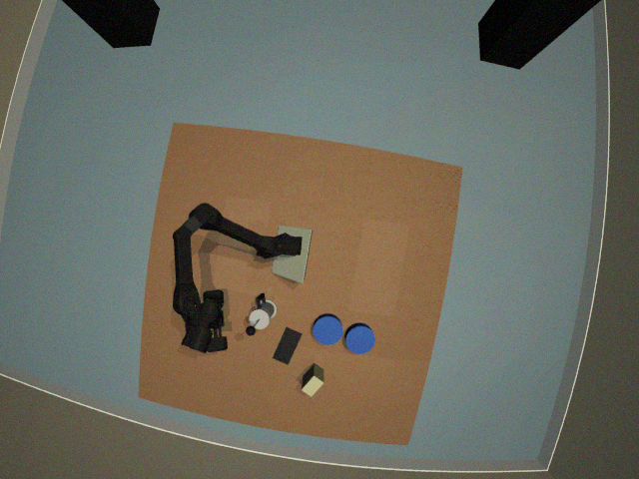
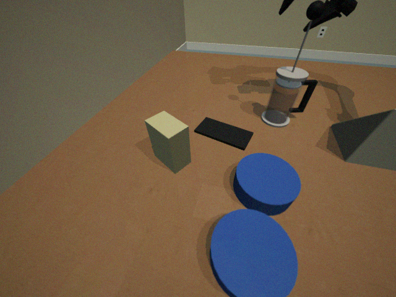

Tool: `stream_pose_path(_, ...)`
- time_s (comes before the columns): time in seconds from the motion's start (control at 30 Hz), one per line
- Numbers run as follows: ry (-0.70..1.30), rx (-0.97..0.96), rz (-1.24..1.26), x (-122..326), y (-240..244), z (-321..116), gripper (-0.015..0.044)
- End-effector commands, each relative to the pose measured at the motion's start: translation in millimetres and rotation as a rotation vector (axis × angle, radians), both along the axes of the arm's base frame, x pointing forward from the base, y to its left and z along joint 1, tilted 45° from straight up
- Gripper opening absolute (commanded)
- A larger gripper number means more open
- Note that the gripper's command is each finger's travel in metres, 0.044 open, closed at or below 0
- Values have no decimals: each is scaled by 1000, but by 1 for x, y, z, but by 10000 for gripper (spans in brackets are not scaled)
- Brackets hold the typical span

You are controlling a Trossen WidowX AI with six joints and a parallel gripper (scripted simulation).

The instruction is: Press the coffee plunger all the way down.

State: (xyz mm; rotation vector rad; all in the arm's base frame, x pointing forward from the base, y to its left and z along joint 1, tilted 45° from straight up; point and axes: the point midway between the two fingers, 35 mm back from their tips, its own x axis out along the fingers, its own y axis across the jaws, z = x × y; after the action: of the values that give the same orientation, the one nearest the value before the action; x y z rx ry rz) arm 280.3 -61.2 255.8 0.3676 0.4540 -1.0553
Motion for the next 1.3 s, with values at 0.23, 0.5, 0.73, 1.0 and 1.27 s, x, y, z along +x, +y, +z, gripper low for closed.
stream_pose_path(0.23, 303, -411, 437, -15, 110, -20, 440)
stream_pose_path(0.5, 390, -790, 725, -40, 176, -16, 440)
stream_pose_path(0.73, 381, -787, 690, -40, 151, -43, 440)
stream_pose_path(1.0, 377, -786, 665, -42, 135, -61, 440)
stream_pose_path(1.27, 386, -773, 666, -36, 130, -68, 440)
